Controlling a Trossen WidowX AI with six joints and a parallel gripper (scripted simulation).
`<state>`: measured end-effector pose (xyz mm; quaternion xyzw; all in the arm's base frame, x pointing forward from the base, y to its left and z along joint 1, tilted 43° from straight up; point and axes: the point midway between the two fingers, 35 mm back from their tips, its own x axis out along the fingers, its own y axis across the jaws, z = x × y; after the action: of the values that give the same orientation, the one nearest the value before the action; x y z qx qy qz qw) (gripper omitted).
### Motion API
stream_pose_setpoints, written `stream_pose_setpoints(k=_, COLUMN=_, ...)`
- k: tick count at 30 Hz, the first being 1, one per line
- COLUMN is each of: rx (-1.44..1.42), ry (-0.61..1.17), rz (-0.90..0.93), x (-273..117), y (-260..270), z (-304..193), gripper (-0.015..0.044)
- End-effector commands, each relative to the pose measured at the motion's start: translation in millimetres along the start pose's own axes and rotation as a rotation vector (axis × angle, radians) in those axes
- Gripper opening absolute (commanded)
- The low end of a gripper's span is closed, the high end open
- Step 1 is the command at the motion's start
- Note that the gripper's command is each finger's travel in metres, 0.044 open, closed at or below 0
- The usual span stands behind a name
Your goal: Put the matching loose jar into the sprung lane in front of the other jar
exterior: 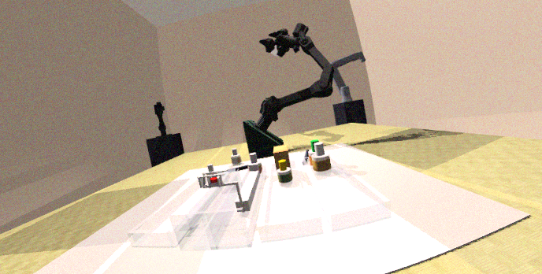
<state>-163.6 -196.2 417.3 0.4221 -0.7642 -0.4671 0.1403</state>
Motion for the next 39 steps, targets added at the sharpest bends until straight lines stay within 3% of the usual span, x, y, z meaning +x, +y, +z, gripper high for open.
stream_pose_setpoints(k=1, rx=-0.34, ry=0.077, rz=-0.246, x=43.6, y=-62.3, z=-6.6, gripper=0.044)
stream_pose_setpoints(k=7, rx=-0.717, ry=0.239, rz=-0.486, x=70.5, y=-139.5, z=-17.1, gripper=0.044)
stream_pose_setpoints(k=14, rx=-1.15, ry=0.542, rz=-0.723, x=75.6, y=-238.6, z=-28.1, gripper=0.044)
stream_pose_setpoints(k=25, rx=-1.764, ry=1.196, rz=-1.013, x=27.7, y=-387.9, z=-11.4, gripper=0.044)
stream_pose_setpoints(k=33, rx=-2.015, ry=1.862, rz=-1.042, x=-27.7, y=-457.6, z=14.8, gripper=0.044)
stream_pose_setpoints(k=39, rx=-1.99, ry=2.687, rz=-0.896, x=-93.9, y=-504.3, z=56.0, gripper=0.044)
